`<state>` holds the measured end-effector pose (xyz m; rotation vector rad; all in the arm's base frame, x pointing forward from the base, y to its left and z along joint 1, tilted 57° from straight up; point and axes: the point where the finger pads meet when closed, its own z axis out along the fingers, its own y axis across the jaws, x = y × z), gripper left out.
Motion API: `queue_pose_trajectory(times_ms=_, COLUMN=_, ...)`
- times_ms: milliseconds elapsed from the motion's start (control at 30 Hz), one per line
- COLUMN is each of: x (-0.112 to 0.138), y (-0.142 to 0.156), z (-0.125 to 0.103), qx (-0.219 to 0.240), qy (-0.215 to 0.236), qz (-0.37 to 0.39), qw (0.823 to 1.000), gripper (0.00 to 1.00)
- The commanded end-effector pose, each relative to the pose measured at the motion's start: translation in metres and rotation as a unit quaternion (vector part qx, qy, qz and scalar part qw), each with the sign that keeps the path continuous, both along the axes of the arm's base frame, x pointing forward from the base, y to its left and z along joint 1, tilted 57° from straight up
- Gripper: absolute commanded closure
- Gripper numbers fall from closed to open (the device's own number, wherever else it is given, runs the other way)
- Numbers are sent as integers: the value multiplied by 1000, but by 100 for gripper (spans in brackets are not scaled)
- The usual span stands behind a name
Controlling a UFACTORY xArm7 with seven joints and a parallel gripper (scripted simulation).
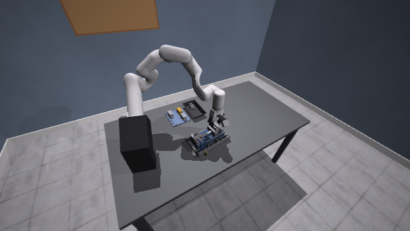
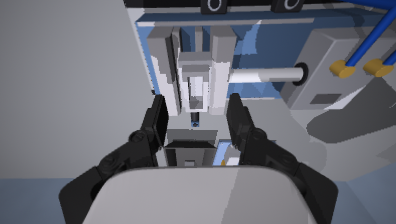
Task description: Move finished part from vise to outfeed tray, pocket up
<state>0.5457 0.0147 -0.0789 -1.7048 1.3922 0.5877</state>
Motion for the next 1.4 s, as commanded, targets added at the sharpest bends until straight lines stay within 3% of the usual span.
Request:
queue_pose_trajectory(times_ms=0, x=2, y=2, z=-3, qx=-2, qy=-1, qz=-2, qw=1000, gripper=31)
queue_pose_trajectory(times_ms=1367, x=4, y=4, z=-6, qx=-2, qy=-1, qz=-2, qw=1000, gripper=31)
